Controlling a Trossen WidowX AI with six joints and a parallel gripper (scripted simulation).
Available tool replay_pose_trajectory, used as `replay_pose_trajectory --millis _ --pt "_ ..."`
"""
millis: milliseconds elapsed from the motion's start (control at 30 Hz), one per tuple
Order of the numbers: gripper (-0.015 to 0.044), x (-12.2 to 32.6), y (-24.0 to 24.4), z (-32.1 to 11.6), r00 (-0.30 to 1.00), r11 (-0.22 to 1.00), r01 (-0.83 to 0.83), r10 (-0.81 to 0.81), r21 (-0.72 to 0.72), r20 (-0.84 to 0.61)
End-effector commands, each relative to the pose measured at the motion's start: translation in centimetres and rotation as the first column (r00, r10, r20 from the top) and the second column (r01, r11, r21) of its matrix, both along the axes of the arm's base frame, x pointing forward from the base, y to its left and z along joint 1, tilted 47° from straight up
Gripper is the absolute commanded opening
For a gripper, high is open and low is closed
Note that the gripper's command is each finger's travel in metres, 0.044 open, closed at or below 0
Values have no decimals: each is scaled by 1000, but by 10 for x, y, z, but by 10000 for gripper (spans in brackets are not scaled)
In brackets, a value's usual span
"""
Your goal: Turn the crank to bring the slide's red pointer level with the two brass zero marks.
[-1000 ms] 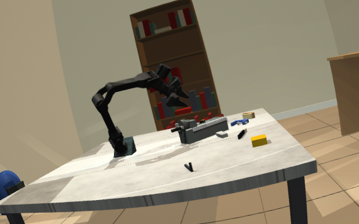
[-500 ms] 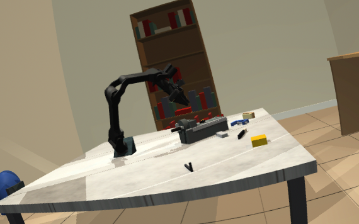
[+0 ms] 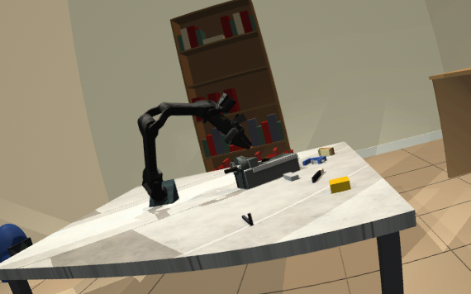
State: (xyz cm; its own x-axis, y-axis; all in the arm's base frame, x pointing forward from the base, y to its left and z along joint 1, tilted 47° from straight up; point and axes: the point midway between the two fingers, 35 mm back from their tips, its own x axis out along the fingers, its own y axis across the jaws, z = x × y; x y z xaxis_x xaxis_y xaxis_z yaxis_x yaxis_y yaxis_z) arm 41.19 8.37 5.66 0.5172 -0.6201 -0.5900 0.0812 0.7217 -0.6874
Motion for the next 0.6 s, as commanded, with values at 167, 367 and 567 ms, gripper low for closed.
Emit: replay_pose_trajectory --millis 167,367,567 --pt "440 -1 0 -1 1000 1000 -9 9 2 1" --pt "440 -1 0 -1 1000 1000 -9 9 2 1" --pt "440 2 9 7 1000 1000 -10 10 3 1"
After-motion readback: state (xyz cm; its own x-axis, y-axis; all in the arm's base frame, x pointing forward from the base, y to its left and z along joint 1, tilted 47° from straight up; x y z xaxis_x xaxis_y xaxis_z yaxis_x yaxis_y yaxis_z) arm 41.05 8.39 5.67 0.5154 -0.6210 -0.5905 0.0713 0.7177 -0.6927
